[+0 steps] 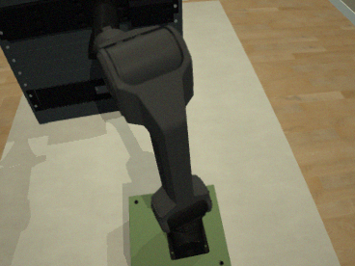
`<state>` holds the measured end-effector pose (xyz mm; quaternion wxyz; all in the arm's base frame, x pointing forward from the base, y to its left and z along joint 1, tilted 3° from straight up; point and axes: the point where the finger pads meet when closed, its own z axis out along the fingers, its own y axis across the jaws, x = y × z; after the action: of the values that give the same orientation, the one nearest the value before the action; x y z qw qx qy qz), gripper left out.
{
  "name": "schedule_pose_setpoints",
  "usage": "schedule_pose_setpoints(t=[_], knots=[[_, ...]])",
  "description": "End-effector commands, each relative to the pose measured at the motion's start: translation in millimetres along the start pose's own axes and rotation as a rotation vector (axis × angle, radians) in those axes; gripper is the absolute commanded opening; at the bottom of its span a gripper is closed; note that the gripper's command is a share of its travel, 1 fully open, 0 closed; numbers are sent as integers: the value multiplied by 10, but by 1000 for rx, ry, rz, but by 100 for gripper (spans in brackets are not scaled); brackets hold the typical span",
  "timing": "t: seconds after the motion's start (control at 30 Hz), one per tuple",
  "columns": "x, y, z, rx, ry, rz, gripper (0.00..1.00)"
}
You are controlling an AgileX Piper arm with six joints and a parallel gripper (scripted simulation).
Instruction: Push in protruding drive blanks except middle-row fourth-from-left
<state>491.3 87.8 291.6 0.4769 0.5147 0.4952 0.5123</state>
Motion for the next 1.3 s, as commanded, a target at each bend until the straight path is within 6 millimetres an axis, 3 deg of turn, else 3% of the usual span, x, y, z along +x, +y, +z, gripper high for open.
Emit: schedule_pose_setpoints(t=[0.0, 0.6, 0.73, 1.0, 1.27], knots=[[-3, -19, 34, 4, -1, -1, 0], [-3, -19, -6, 4, -1, -1, 0], [-3, -19, -205, 4, -1, -1, 0], [-2, -19, -884, 4, -1, -1, 0], [-2, -19, -1068, 4, -1, -1, 0]])
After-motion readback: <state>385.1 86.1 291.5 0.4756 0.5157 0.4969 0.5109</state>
